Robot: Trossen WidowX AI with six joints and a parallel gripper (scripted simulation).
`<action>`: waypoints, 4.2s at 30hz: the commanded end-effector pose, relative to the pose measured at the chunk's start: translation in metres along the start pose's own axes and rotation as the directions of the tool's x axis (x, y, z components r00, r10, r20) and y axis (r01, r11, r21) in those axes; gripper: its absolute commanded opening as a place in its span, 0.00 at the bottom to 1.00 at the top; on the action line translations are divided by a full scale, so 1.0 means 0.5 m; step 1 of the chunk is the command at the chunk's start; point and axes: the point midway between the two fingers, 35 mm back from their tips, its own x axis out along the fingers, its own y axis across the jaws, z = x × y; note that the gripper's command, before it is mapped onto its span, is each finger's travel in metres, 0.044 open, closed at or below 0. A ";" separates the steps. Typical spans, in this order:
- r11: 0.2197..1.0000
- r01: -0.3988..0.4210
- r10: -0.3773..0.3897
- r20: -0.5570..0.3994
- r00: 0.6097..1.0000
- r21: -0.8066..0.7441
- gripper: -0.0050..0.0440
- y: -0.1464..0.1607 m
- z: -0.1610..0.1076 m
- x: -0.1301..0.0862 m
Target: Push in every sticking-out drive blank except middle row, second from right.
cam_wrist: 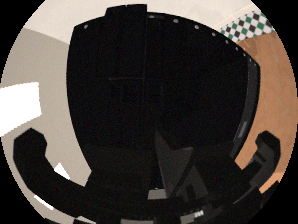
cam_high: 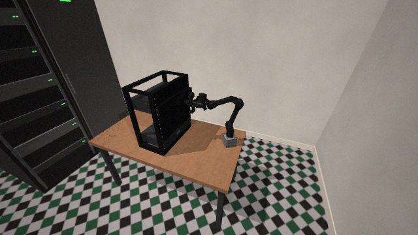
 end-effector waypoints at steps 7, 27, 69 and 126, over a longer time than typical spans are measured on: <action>1.000 -0.022 0.022 0.000 1.000 0.014 0.10 0.018 0.002 0.013; 1.000 -0.022 0.022 0.000 1.000 0.014 0.10 0.018 0.002 0.013; 1.000 -0.022 0.022 0.000 1.000 0.014 0.10 0.025 0.003 0.033; 1.000 -0.022 0.022 0.000 1.000 0.014 0.10 0.033 0.004 0.053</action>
